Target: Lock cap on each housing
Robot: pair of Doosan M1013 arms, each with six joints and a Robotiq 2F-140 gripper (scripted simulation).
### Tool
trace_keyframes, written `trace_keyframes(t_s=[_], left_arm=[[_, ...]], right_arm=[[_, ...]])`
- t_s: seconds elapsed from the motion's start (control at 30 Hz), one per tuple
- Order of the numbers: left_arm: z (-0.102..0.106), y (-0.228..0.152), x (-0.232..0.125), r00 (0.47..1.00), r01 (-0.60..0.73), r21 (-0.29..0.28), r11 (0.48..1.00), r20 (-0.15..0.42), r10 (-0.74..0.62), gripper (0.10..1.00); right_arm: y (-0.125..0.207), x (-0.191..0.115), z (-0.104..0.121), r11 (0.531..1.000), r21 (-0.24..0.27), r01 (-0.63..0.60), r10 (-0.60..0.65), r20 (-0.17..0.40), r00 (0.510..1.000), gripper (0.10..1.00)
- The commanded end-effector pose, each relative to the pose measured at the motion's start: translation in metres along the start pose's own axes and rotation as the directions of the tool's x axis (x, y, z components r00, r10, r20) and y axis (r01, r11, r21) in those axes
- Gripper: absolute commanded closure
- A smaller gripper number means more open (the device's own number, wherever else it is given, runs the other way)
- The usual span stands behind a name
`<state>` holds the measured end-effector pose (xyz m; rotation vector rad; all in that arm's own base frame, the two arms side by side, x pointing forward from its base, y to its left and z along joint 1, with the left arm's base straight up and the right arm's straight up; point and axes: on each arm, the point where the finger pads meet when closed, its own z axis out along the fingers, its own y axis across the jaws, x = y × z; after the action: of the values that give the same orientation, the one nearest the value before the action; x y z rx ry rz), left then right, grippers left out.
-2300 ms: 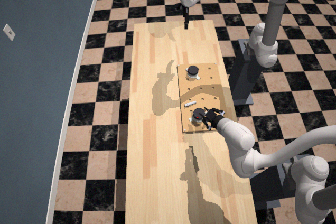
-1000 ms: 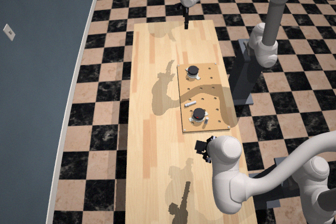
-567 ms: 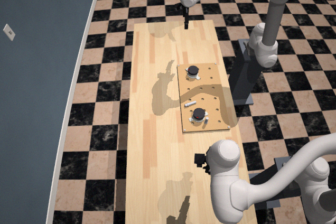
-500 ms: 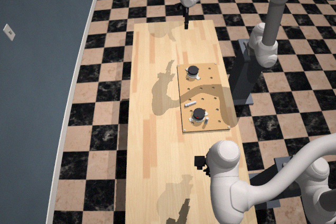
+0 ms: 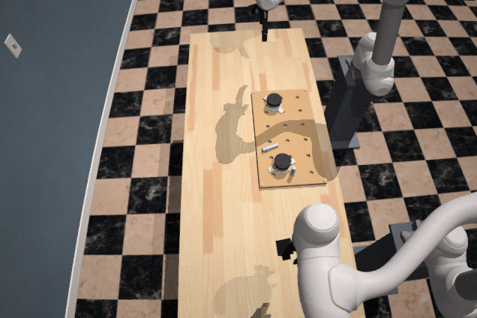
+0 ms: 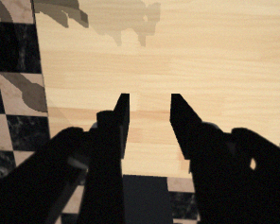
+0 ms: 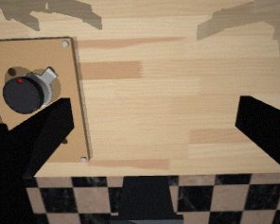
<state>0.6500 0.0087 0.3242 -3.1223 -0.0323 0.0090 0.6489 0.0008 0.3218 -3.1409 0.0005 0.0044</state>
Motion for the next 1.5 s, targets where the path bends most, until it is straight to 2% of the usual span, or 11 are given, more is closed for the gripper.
trace_keyframes(t_s=[0.0, 0.97, 1.13, 1.3, 1.37, 1.47], left_arm=[[0.0, 0.002, 0.0, 1.0, -0.005, -0.004, 1.0, -0.002, 0.005, 0.77], [0.002, 0.009, 0.001, 1.0, -0.026, -0.011, 1.0, -0.006, 0.026, 0.759], [0.017, 0.032, 0.009, 0.986, -0.166, 0.043, 0.985, 0.002, 0.166, 0.759], [0.038, 0.067, 0.02, 0.934, -0.358, 0.117, 0.926, 0.025, 0.357, 0.759], [0.038, 0.067, 0.02, 0.934, -0.358, 0.117, 0.926, 0.025, 0.357, 0.759], [0.046, 0.086, 0.024, 0.892, -0.45, 0.151, 0.88, 0.042, 0.449, 0.759]], right_arm=[[0.0, 0.0, -0.001, 1.0, 0.0, 0.0, 0.0, -0.001, 1.0, 0.098], [0.0, 0.0, -0.001, 1.0, 0.0, 0.0, 0.0, -0.001, 1.0, 0.098], [0.0, 0.0, -0.001, 1.0, 0.0, 0.0, 0.0, -0.001, 1.0, 0.098], [0.0, 0.0, -0.001, 1.0, 0.0, 0.0, 0.0, -0.001, 1.0, 0.098], [0.0, 0.0, -0.001, 1.0, 0.0, 0.0, 0.0, -0.001, 1.0, 0.098], [0.0, 0.0, -0.001, 1.0, 0.0, 0.0, 0.0, -0.001, 1.0, 0.098]])
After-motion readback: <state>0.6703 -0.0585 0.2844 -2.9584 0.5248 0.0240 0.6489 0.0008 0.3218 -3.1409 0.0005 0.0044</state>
